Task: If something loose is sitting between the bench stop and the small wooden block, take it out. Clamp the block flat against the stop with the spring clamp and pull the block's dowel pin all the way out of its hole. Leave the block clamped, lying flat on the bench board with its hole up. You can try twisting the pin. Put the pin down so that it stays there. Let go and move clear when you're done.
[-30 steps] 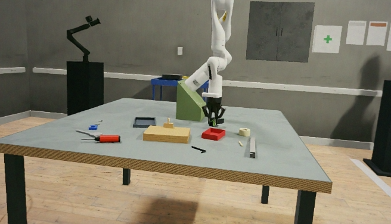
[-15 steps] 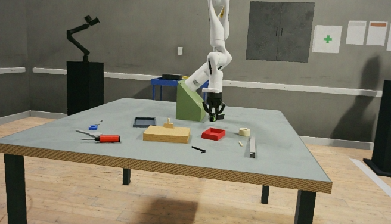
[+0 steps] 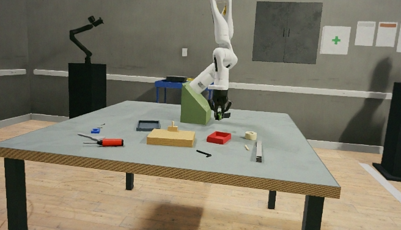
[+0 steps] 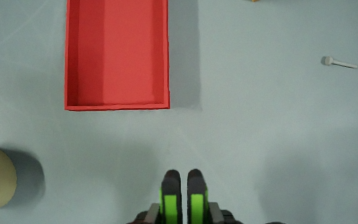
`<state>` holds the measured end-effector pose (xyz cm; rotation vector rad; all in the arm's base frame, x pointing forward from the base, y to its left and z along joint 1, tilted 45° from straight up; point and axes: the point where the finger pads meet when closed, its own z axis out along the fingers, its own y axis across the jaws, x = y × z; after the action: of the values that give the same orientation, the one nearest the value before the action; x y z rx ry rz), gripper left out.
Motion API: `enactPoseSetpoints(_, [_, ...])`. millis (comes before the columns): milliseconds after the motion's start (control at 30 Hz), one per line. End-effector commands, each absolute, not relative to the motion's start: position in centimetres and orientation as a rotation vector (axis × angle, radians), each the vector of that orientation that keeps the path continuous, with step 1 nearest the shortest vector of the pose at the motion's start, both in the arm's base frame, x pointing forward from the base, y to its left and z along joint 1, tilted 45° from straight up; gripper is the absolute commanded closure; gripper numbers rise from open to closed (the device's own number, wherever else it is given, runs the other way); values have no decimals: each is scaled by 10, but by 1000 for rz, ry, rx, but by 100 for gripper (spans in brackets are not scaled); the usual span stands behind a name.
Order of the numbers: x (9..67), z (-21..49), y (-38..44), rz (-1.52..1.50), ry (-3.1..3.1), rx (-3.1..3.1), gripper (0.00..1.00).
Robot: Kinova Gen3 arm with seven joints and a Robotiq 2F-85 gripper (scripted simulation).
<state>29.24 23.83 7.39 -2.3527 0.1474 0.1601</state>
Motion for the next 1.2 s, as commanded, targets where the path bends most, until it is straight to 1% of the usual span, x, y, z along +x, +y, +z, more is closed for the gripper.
enactPoseSetpoints(0, [293, 79, 233, 160, 148, -2353, 68])
enactPoseSetpoints(1167, [295, 90, 222, 160, 148, -2353, 68])
